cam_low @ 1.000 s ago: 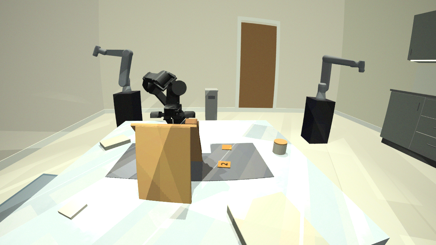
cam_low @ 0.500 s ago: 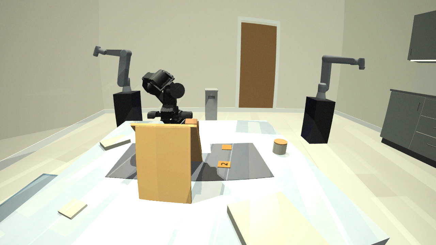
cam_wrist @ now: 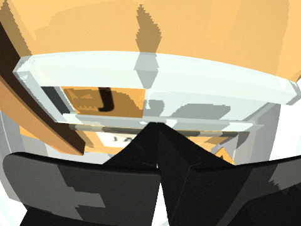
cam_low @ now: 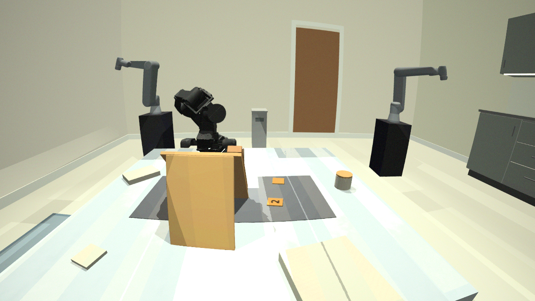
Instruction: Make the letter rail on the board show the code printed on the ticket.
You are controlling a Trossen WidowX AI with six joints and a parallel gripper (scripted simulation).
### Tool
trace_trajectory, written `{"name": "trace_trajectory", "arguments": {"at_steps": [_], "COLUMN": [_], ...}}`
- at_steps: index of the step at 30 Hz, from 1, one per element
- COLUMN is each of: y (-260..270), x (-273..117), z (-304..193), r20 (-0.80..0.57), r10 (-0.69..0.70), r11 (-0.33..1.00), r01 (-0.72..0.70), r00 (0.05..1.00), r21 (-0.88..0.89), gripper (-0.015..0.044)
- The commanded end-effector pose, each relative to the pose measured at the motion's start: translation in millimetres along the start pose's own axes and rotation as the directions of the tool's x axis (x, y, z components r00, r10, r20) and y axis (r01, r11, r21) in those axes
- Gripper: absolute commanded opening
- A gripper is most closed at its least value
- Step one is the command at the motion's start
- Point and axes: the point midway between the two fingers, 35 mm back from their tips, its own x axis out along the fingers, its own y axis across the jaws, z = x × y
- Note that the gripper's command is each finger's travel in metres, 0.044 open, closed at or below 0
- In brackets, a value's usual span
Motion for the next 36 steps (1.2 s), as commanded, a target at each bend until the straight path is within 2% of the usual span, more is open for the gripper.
{"name": "trace_trajectory", "arguments": {"at_steps": [1, 36], "y": [0, -1], "x": [1, 14], "z": [2, 14], "r20": [0.001, 0.002], "r10": [0.002, 0.001], "r11": [1.000, 1.000], "r01": [-0.002, -0.001], "r00": [1.000, 1.000], "r21": [-0.002, -0.001], "gripper": [0.0000, 0.0000]}}
